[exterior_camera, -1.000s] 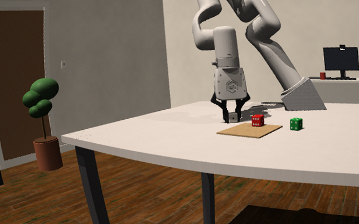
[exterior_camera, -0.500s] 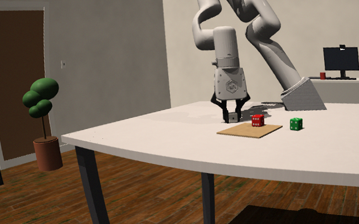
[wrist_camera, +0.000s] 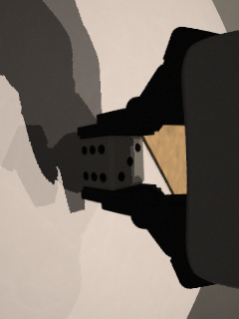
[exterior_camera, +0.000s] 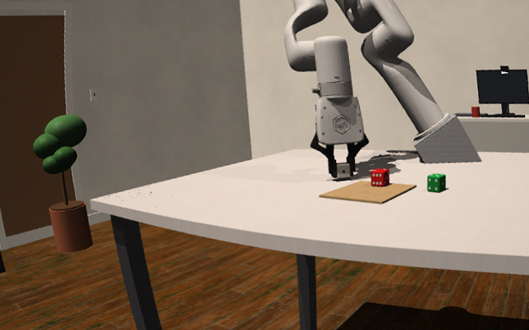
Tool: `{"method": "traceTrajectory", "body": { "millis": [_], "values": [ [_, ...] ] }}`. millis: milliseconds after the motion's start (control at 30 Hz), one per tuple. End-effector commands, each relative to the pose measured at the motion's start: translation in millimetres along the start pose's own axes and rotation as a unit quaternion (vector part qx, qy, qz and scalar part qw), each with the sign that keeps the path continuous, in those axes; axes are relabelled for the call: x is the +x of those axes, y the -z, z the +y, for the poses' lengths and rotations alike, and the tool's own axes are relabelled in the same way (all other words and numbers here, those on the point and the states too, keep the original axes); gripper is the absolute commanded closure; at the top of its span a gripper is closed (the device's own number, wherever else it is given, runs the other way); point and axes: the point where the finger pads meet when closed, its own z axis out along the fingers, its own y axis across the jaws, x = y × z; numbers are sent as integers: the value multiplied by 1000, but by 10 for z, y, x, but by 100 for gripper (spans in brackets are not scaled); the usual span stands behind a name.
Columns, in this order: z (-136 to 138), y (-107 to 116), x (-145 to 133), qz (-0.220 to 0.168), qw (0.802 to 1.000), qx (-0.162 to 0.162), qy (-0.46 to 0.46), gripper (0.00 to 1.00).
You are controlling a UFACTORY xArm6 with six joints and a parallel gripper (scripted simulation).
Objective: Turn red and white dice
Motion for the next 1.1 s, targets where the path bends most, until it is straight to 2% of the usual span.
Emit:
{"method": "traceTrajectory", "body": {
  "millis": [0,33,100,300,400,867,1067],
  "values": [
    [-11,222,-6,-1,1000,1,0,73],
    [-11,290,-6,-1,1000,1,0,73],
    [-11,290,-6,-1,1000,1,0,73],
    [-10,764,-5,-1,1000,1,0,73],
    [-10,901,-5,-1,1000,1,0,73],
    [-11,945,-18,-1,1000,1,4,73],
    [-12,989,-366,-4,993,-3,115,73]
  ]
}}
